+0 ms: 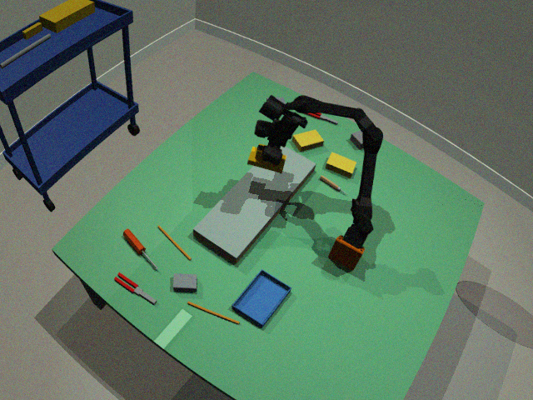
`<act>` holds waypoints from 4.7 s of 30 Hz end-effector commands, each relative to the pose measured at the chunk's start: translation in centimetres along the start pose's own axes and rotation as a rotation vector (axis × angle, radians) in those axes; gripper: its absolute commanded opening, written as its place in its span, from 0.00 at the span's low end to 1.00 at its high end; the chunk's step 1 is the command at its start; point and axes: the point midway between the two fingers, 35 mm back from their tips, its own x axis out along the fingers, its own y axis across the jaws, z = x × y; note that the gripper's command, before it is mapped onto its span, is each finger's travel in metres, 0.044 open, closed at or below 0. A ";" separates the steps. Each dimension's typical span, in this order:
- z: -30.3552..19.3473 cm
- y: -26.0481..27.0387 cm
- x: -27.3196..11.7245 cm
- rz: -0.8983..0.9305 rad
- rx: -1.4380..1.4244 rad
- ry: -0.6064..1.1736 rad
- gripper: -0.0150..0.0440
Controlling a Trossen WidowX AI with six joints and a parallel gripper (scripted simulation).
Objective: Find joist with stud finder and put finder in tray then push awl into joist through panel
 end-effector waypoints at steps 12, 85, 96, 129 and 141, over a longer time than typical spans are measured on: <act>2.4 16.9 0.6 0.166 -0.404 -0.024 0.25; -13.4 43.6 10.3 0.325 -1.153 0.069 0.25; -13.9 43.5 11.7 0.325 -1.153 0.070 0.25; -11.5 43.9 4.7 0.331 -1.150 0.073 1.00; -6.5 35.9 4.6 0.318 -0.951 0.030 1.00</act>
